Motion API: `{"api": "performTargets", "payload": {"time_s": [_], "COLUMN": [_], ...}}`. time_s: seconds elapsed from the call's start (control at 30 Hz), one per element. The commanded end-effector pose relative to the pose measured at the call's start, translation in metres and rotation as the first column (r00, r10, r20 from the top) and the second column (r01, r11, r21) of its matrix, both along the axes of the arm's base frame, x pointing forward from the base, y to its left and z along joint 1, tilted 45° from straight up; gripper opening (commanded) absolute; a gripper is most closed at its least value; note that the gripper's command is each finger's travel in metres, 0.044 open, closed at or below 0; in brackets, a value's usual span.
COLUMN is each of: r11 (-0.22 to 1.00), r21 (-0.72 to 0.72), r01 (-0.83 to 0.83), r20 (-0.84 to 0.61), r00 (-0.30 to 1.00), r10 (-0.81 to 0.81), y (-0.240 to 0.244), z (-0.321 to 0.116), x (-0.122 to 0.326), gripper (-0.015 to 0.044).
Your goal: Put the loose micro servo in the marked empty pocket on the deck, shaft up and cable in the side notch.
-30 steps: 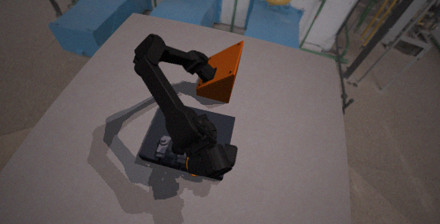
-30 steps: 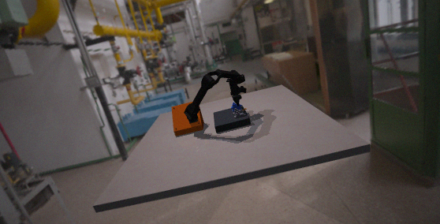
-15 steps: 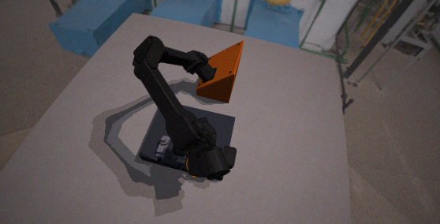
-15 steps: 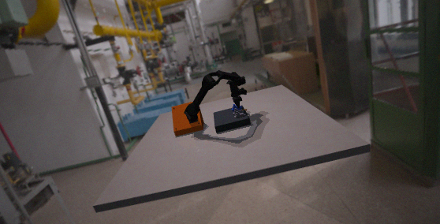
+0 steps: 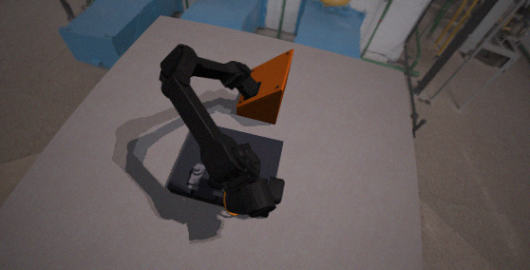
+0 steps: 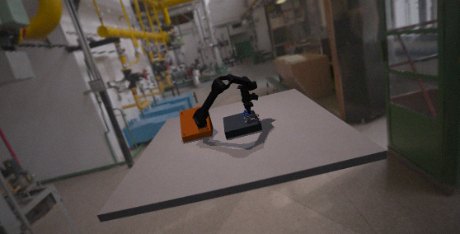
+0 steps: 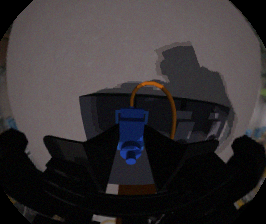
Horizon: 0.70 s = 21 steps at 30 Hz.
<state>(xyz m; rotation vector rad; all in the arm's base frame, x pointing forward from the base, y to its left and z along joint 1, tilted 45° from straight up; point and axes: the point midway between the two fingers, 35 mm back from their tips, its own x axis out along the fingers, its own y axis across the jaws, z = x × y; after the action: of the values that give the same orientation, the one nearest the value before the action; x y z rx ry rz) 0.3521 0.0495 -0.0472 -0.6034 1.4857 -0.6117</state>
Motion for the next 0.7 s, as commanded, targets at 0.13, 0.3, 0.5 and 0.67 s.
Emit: {"api": "performTargets", "payload": {"time_s": [0.13, 0.3, 0.5, 0.67], "r11": [1.0, 1.0, 1.0, 1.0], "r21": [0.0, 0.0, 0.009, 0.003], "r01": [-0.004, -0.004, -0.013, -0.005], "r20": [-0.001, -0.002, -0.003, -0.009], "r00": [1.0, 1.0, 1.0, 1.0], "r10": [0.004, 0.004, 0.013, 0.005], "y": [0.016, 0.024, 0.049, 0.071], "z": [0.016, 0.026, 0.043, 0.068], "x": [0.0, 0.0, -0.043, -0.107], "gripper": [0.0187, 0.0187, 0.0345, 0.044]}}
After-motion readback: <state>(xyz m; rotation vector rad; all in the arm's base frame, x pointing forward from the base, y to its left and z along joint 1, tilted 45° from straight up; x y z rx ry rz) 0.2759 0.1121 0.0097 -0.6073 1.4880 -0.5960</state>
